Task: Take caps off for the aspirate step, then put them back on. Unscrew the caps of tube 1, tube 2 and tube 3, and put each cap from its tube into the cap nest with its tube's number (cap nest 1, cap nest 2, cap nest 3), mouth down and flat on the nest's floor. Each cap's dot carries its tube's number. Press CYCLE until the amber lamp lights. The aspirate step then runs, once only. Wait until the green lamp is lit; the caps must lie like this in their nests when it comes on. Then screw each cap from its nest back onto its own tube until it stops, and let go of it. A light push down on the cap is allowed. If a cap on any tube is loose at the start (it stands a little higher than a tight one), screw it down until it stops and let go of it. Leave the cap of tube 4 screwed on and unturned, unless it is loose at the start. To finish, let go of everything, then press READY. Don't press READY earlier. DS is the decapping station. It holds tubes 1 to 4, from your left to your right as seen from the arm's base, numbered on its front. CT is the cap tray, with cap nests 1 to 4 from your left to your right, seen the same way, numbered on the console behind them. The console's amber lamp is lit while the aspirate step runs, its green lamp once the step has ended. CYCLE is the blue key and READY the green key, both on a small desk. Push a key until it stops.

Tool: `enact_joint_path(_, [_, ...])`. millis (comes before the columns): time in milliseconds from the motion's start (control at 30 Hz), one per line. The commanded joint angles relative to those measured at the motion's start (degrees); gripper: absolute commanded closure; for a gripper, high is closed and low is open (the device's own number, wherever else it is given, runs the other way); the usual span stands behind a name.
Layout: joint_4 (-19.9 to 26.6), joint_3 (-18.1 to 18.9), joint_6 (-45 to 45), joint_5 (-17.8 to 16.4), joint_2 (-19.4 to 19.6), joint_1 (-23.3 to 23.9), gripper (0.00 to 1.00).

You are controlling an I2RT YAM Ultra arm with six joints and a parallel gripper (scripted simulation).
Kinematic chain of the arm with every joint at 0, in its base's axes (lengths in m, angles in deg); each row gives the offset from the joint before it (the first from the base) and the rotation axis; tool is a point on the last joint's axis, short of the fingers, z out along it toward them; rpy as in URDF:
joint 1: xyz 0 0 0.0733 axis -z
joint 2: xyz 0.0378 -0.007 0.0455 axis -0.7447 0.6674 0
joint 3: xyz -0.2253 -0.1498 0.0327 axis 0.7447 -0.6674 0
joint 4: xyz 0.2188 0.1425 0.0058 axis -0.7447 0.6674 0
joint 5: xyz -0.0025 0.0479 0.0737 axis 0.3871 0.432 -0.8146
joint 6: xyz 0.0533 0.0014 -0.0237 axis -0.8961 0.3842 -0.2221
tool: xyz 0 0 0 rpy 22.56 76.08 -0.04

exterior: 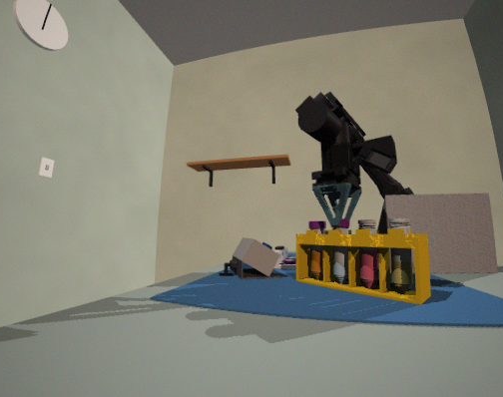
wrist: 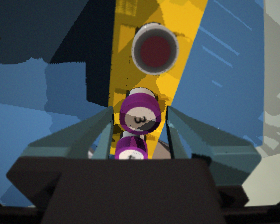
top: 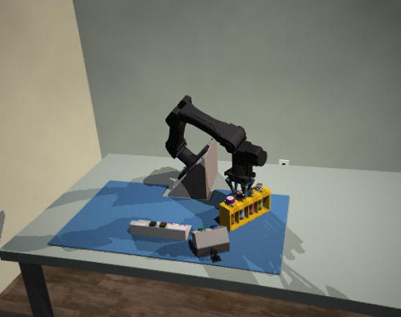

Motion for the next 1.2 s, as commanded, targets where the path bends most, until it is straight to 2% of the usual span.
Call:
enact_joint_path(0, [0.0,0.3,-11.1,-0.1,-0.5,-0.3,0.51])
enact_joint_path(67, [0.0,0.3,-20.4,-0.1,-0.5,-0.3,0.51])
enact_joint_path(167, [0.0,0.3,-25.5,-0.1,-0.5,-0.3,0.51])
enact_joint_path(300, [0.0,0.3,-39.8,-0.1,-0.5,-0.3,0.51])
enact_joint_path(400, [0.0,0.3,-44.6,-0.1,-0.5,-0.3,0.51])
enact_joint_path(467, [0.0,0.3,-53.2,-0.1,-0.5,-0.3,0.51])
enact_joint_path(533, [0.0,0.3,-53.2,-0.1,-0.5,-0.3,0.51])
enact_joint_path(600, [0.0,0.3,-63.4,-0.1,-0.5,-0.3,0.51])
enact_joint_path(700, [0.0,0.3,-68.4,-0.1,-0.5,-0.3,0.51])
enact_joint_path(833, [-0.1,0.3,-82.7,-0.1,-0.5,-0.3,0.51])
enact_joint_path(933, [0.0,0.3,-87.5,-0.1,-0.5,-0.3,0.51])
enact_joint_path(1000, [0.0,0.3,-96.2,-0.1,-0.5,-0.3,0.51])
enact_joint_path(1100, [0.0,0.3,-97.1,-0.1,-0.5,-0.3,0.51])
enact_joint_path(1167, [0.0,0.3,-106.6,-0.1,-0.5,-0.3,0.51])
